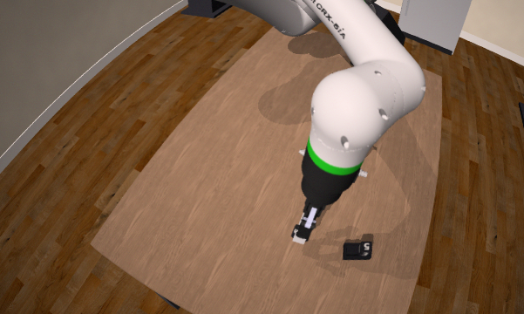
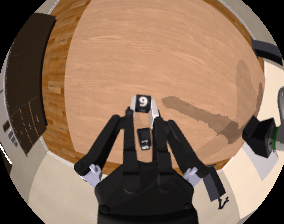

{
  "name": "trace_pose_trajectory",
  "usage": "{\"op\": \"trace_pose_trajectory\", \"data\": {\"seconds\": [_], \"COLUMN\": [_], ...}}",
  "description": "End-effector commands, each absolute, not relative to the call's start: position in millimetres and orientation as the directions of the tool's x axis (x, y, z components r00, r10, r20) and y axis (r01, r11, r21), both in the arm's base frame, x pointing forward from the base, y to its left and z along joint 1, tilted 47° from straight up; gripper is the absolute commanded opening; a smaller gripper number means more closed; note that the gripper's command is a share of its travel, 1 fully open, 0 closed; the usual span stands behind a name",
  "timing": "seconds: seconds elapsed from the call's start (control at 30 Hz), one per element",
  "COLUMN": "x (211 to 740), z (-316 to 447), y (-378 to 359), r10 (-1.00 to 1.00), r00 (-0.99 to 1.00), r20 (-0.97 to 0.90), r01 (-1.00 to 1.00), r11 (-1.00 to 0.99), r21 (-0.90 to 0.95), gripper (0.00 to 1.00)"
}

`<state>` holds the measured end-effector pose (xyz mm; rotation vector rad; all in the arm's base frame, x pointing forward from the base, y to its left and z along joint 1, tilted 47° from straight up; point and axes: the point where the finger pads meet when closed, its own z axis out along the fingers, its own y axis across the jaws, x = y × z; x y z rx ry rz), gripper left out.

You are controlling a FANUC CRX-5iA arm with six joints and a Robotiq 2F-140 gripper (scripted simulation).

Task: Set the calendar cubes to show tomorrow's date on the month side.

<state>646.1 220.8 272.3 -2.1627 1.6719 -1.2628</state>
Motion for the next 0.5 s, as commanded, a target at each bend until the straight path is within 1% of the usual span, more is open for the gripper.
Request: {"op": "trace_pose_trajectory", "data": {"seconds": [0.0,0.23,0.47], "x": [646.0,646.0,646.2], "z": [274.8,275.0,274.1], "y": [219.4,216.7,213.3], "r10": [-0.876,-0.88,-0.919], "r00": [0.095,0.106,0.235], "r20": [0.472,0.462,0.318], "r01": [-0.737,-0.74,-0.744], "r11": [-0.381,-0.38,-0.381], "r21": [-0.558,-0.555,-0.549], "gripper": [0.24,0.24,0.24]}}
